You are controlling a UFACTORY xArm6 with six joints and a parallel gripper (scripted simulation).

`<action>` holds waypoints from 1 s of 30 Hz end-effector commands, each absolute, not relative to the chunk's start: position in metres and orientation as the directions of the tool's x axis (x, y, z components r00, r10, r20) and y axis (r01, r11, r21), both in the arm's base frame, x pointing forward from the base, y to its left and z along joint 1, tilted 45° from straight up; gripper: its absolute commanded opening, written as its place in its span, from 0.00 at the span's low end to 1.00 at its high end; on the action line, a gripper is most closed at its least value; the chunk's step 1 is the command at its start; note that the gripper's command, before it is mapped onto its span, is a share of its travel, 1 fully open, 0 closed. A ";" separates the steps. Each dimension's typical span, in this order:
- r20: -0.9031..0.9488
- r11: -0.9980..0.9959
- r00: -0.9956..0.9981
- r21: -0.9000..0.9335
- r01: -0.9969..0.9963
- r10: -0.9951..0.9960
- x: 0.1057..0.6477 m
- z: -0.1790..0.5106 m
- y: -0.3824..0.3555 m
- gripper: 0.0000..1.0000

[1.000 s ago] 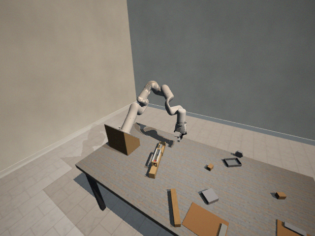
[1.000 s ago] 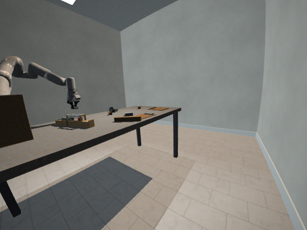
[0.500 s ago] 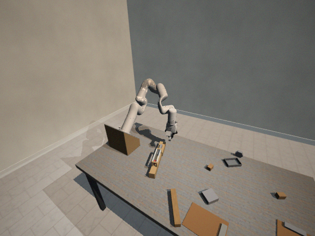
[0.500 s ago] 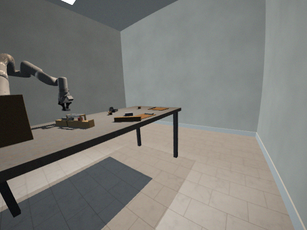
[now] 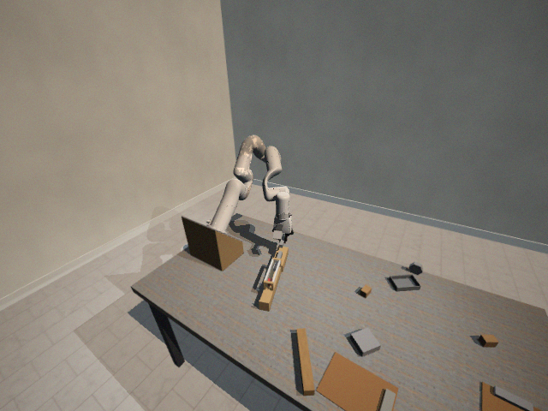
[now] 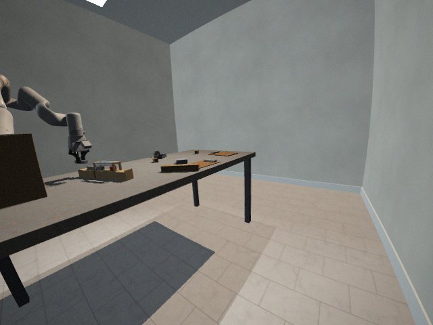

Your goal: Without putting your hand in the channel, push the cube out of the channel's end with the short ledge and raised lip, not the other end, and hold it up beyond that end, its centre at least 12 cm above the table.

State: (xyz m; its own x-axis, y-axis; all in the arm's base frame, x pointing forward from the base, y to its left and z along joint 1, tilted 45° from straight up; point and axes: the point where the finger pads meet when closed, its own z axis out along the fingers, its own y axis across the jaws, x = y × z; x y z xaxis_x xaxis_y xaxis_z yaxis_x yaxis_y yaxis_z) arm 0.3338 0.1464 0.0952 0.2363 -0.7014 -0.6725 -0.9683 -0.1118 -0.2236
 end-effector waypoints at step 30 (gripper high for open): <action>-0.671 -0.107 0.239 -0.233 -0.967 -0.702 0.338 0.071 0.171 0.00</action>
